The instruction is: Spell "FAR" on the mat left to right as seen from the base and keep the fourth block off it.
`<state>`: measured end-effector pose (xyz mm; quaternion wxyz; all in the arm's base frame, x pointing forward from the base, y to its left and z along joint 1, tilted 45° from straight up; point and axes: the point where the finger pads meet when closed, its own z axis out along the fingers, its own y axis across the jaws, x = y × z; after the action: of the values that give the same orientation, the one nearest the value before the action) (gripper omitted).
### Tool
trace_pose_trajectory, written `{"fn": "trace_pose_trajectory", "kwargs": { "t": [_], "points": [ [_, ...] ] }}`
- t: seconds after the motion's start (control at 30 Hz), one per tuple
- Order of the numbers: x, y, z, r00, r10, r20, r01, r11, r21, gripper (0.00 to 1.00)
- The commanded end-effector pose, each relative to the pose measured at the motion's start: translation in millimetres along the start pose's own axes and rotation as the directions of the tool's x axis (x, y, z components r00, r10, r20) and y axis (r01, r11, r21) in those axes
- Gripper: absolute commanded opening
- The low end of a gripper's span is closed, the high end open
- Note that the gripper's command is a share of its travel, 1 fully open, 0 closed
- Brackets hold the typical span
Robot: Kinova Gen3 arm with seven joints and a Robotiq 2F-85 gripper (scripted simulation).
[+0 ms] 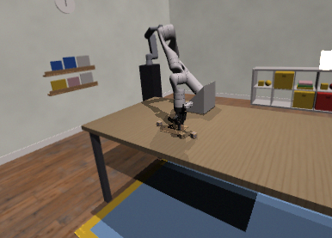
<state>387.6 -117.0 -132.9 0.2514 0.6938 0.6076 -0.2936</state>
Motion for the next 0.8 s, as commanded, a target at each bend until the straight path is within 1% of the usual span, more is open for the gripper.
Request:
{"fn": "trace_pose_trajectory", "kwargs": {
  "t": [0.0, 0.77],
  "points": [
    [-1.1, 2.4, 0.3, 1.000, 0.010, -0.004, -0.010, 1.000, -0.004, 0.26],
    [-1.1, 2.0, 2.4, 1.000, 0.009, -0.002, -0.009, 1.000, -0.003, 0.26]
  ]
}}
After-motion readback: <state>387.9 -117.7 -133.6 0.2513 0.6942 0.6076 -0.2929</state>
